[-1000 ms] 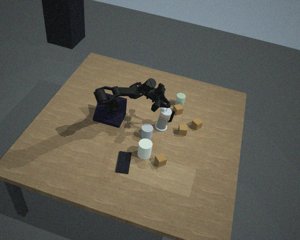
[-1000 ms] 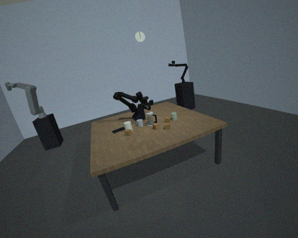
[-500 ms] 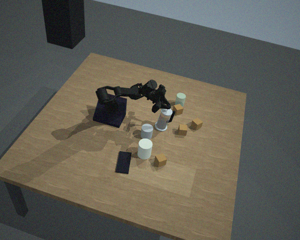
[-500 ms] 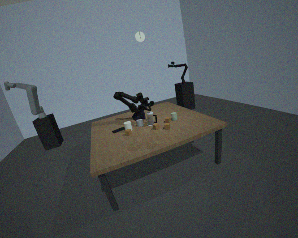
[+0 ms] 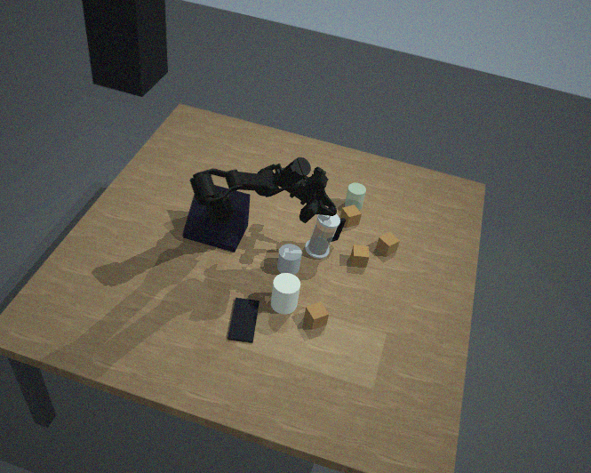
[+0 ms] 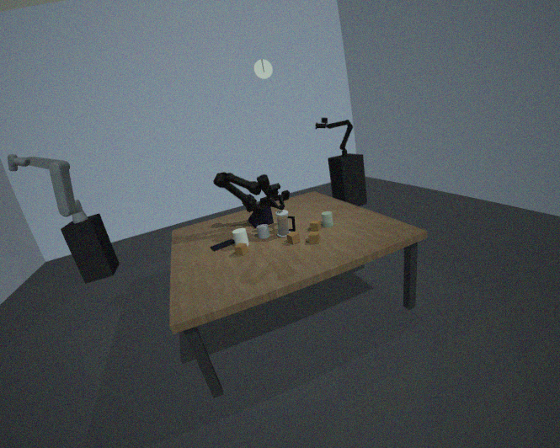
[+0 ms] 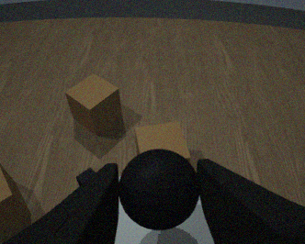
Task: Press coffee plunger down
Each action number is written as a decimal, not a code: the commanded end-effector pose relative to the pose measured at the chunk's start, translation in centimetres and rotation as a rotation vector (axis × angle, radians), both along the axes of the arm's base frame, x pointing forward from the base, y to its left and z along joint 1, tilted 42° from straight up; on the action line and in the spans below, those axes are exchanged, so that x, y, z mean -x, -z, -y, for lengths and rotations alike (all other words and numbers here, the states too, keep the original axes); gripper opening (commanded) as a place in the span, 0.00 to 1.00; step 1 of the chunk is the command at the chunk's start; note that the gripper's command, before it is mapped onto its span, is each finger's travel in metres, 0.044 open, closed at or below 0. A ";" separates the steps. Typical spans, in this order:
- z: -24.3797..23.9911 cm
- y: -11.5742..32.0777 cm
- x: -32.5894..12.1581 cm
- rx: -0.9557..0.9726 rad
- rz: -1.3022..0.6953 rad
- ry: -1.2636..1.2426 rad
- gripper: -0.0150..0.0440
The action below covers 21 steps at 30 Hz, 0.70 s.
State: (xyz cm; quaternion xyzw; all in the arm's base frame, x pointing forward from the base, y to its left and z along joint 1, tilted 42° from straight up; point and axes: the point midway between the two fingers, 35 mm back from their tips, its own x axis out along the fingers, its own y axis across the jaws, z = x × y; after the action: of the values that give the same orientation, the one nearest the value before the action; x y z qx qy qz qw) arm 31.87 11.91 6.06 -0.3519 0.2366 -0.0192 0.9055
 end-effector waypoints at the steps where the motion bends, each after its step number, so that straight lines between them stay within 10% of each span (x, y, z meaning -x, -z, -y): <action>1: 0.3 0.4 0.0 0.015 -0.013 0.010 0.47; 21: 0.0 0.1 -0.1 0.004 -0.003 0.002 0.47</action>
State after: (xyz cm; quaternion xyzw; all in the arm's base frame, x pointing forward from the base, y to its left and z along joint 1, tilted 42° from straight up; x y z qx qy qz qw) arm 31.97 11.95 5.97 -0.3534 0.2375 -0.0202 0.9046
